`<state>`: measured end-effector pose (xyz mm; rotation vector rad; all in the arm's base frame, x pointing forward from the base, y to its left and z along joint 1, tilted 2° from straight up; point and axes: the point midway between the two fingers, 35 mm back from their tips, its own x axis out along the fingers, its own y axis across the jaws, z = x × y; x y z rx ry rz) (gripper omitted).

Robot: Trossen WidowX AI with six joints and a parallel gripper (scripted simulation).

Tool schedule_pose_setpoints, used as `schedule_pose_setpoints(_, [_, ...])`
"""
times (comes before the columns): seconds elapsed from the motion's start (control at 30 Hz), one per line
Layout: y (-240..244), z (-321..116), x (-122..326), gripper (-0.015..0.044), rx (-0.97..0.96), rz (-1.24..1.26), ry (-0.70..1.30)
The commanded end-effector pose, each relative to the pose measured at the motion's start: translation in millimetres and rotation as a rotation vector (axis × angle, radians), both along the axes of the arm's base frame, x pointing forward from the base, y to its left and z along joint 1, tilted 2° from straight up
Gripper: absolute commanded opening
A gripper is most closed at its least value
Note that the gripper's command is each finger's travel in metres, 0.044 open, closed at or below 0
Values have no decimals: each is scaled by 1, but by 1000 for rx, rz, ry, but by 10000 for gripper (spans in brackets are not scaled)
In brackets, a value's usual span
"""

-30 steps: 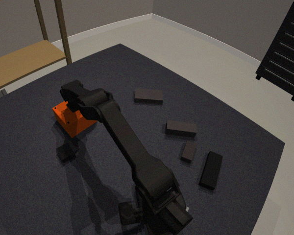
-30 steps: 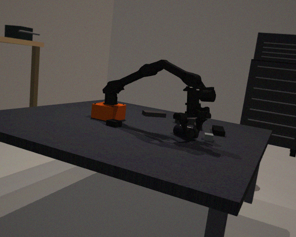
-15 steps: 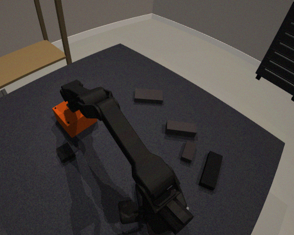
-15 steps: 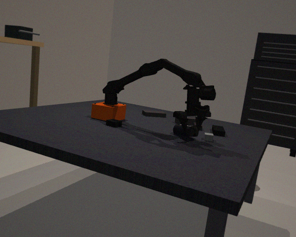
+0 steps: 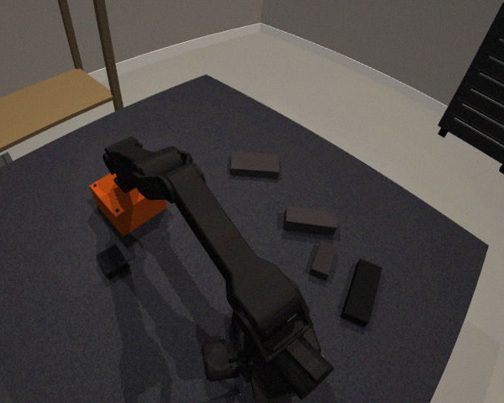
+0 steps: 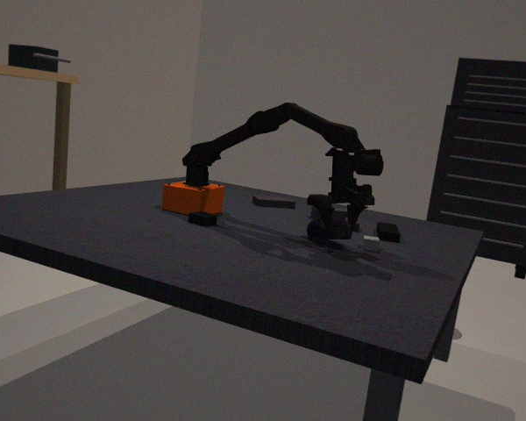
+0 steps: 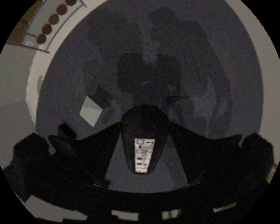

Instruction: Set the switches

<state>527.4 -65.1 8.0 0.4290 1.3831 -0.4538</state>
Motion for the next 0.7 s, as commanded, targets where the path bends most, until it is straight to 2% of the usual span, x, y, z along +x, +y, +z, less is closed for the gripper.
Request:
schedule_pose_setpoints(0.0, [2, 5, -1, 336, 1, -3, 2])
schedule_pose_setpoints(0.67, [5, 15, -5, 336, 2, -3, 9])
